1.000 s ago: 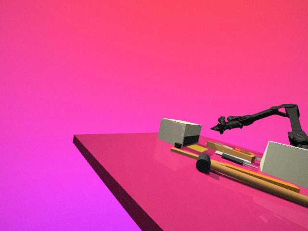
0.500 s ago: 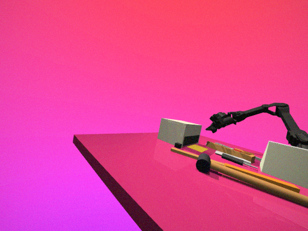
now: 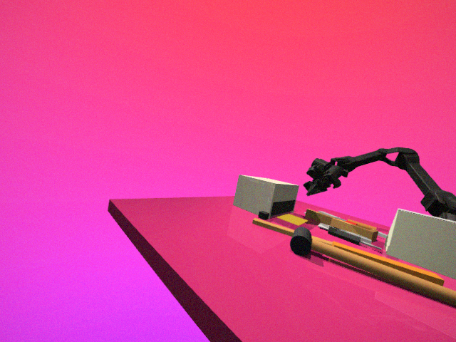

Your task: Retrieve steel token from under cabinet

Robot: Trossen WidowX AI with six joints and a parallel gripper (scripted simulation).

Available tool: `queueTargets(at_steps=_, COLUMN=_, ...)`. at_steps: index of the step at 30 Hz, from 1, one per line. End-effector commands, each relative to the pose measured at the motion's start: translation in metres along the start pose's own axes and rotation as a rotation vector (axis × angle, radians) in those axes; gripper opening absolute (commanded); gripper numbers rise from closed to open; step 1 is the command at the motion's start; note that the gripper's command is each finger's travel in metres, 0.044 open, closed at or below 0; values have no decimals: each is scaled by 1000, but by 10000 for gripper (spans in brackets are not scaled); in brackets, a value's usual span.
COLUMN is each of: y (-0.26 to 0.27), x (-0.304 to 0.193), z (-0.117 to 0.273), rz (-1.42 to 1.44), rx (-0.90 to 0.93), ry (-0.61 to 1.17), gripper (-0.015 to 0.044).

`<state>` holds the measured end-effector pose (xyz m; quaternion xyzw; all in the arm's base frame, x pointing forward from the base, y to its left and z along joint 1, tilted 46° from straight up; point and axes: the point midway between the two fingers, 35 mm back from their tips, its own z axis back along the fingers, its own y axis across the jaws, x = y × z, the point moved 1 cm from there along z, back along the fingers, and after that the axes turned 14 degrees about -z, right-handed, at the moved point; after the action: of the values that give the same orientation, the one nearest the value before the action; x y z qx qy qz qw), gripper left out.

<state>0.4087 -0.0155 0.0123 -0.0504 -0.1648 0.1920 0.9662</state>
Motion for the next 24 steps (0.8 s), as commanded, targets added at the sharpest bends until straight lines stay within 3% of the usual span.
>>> queueTargets(at_steps=1, y=27, x=-8, z=-15, rz=88, rx=16, ry=91, gripper=0)
queueTargets(at_steps=24, y=151, x=-78, z=-54, rz=643, rx=24, ry=557, gripper=0)
